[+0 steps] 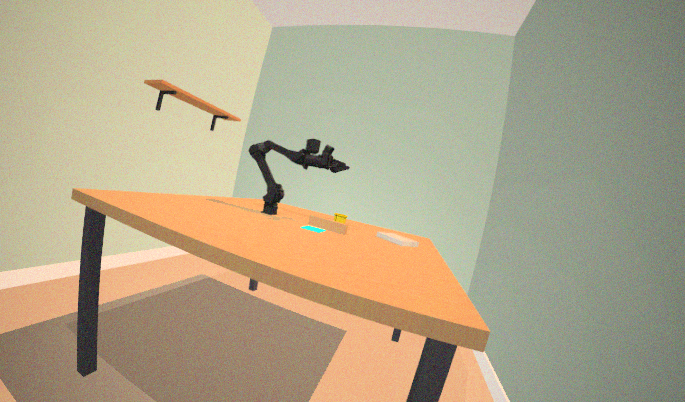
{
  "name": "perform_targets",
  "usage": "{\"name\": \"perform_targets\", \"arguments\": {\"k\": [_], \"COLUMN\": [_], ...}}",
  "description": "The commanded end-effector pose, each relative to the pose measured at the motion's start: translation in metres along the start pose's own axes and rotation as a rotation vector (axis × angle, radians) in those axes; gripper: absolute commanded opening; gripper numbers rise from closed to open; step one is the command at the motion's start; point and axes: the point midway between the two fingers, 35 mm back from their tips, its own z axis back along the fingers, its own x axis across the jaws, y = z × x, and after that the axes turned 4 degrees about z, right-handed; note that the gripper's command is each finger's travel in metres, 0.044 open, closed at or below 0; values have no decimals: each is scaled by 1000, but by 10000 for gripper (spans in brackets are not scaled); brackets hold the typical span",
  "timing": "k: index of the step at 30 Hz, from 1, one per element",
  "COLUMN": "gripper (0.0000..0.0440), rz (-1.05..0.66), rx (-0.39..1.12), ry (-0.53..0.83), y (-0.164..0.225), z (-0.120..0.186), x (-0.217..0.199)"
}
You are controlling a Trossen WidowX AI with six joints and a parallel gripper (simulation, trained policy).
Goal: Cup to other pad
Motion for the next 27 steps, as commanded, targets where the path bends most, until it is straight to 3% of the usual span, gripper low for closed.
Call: {"name": "perform_targets", "arguments": {"k": [1,11,14,22,27], "gripper": [374,111,52,140,143], "rz": [0,-19,-36,-104,-150], "rx": [-1,37,66,133,179], "ry": [-5,-37,-42,-71,-91], "y": [-1,-10,-10,-13,-15], "z": [0,-5,-8,-17,-22], "x": [1,9,11,21,27]}}
